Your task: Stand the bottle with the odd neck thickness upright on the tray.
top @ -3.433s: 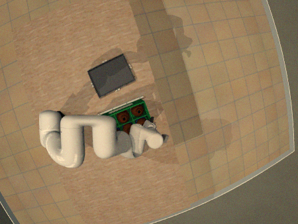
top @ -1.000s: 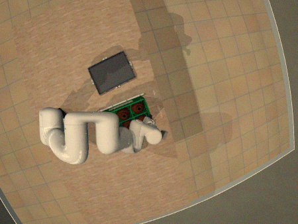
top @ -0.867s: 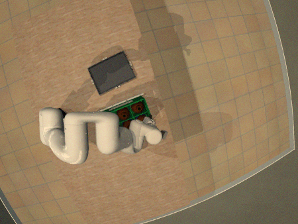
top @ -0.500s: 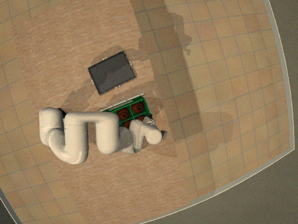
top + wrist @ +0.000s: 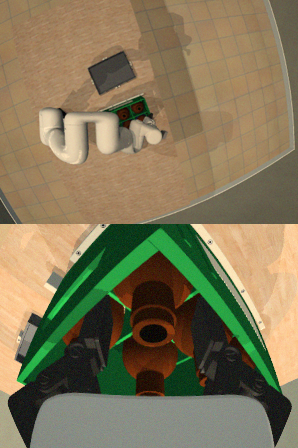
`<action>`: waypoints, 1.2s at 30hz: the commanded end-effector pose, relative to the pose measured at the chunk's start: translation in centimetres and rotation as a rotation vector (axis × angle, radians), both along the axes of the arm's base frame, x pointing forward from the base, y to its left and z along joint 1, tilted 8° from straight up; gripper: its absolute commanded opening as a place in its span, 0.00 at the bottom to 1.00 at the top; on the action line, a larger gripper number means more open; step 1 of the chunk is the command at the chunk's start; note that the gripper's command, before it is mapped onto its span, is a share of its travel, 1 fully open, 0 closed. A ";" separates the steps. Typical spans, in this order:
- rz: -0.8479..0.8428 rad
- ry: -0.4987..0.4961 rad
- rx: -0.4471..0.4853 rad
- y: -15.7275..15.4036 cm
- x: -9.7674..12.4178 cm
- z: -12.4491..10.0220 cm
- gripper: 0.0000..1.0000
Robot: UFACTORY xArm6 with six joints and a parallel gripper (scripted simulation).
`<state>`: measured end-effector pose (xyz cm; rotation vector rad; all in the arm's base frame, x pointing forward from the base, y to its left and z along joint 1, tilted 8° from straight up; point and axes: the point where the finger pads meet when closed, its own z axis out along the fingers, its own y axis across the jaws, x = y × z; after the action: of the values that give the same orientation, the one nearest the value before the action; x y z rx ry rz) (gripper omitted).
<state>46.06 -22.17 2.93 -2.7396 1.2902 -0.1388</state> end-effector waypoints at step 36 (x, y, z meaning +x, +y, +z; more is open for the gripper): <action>0.000 -0.004 -0.002 -0.2 -0.2 2.8 0.65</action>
<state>45.88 -22.25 4.24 -2.7396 1.2902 -0.1383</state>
